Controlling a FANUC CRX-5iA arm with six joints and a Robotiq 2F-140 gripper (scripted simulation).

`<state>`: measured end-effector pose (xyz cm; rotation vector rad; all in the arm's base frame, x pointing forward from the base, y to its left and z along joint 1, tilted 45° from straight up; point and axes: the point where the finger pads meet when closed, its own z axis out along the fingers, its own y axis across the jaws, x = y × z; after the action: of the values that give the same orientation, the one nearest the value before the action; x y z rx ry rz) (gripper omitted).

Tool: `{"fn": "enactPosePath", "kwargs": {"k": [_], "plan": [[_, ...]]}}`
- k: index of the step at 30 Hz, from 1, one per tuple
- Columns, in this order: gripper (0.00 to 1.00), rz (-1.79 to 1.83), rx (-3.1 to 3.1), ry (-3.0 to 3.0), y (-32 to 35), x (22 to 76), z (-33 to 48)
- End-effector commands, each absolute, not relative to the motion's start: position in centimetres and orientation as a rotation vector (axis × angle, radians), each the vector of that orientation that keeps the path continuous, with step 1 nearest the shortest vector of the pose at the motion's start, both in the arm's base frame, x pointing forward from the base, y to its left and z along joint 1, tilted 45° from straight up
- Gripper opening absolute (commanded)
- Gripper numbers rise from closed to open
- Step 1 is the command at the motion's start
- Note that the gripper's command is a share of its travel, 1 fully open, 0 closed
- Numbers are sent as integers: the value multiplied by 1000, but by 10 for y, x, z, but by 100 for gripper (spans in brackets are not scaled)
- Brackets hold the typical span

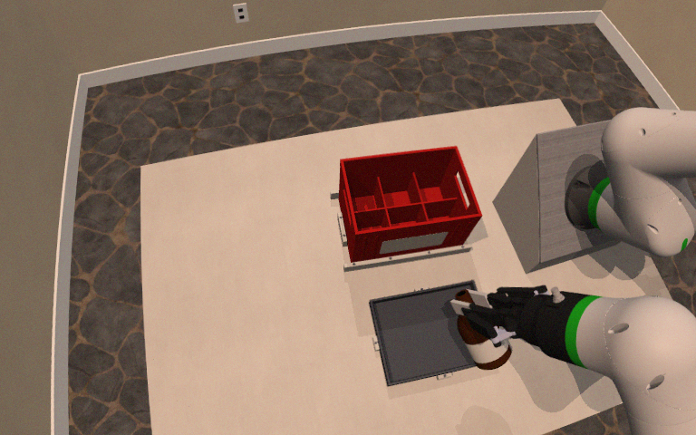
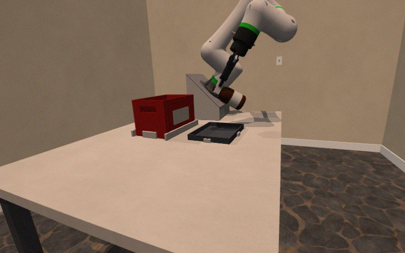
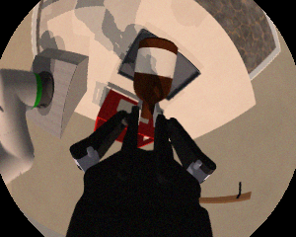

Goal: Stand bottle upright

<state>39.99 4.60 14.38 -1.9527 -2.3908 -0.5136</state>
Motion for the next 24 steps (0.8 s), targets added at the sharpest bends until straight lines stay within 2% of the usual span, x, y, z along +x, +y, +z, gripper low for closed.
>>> {"fn": "enactPosePath", "kwargs": {"k": [1, 24], "plan": [[0, -514, -1953, -2391, 46, 400, 144], [0, -435, -2003, -2425, 46, 397, 142]]}}
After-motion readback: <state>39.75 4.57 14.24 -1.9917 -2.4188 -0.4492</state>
